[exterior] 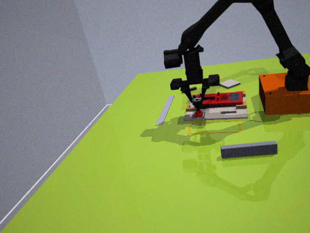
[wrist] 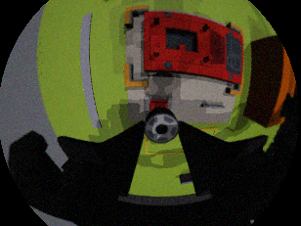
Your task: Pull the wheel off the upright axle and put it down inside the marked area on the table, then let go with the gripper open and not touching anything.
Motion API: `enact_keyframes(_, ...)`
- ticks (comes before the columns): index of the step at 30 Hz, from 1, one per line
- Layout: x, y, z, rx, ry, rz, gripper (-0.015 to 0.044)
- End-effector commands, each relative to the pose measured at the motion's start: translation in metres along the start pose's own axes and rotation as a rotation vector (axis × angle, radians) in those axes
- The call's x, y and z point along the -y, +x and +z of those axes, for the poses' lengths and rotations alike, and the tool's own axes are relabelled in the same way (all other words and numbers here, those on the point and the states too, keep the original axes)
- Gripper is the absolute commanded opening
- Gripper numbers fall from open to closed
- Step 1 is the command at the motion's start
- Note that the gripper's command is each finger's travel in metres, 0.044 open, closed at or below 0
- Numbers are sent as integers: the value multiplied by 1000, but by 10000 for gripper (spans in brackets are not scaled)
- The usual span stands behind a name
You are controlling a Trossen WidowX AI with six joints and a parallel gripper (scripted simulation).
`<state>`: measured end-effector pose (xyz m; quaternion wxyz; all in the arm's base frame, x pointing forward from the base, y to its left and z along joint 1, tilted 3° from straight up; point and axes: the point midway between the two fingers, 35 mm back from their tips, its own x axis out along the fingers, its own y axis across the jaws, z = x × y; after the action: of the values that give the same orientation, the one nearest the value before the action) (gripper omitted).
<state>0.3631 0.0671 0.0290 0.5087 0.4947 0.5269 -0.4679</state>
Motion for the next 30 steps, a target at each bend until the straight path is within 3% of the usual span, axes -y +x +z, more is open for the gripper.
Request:
enact_keyframes(1,0,-2,0,-3,-4,-1,0)
enact_keyframes(13,0,-7,0,-3,-4,0,0)
enact_keyframes(23,2,-41,1,-3,-4,1,0)
enact_keyframes(30,9,-35,-16,-1,1,-4,0)
